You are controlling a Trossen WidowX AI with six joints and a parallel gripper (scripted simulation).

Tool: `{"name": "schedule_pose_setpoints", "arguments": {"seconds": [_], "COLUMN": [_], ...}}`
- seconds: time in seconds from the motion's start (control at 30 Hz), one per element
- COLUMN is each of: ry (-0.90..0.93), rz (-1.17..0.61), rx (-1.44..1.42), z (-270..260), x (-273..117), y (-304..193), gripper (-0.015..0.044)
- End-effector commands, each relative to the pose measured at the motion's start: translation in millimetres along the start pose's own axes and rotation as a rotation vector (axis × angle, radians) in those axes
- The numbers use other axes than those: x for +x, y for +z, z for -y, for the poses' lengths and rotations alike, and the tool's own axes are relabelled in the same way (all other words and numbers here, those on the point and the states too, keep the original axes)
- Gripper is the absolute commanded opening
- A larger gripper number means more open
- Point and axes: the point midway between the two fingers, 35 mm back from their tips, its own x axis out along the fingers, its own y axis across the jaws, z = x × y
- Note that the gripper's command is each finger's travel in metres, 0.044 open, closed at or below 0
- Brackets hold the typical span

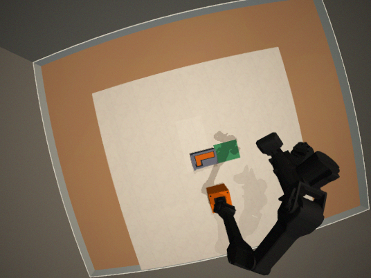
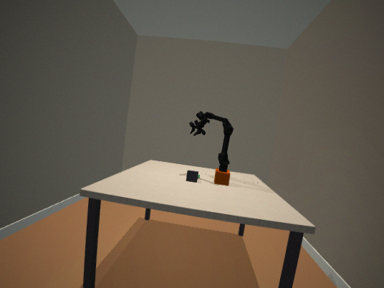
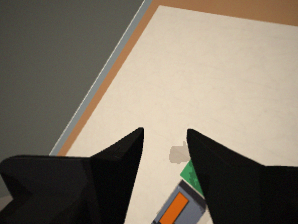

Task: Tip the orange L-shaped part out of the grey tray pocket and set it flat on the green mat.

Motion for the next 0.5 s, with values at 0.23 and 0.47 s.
{"name": "schedule_pose_setpoints", "arguments": {"seconds": [0.23,0.47], "ry": [0.004,-0.033], "rz": [-0.429,-0.673], "rx": [-0.528,-0.929], "z": [-60.2,-40.6], "x": [75.8,81.3], "y": [-194.7,-332.3], "gripper": [0.018,0.018]}}
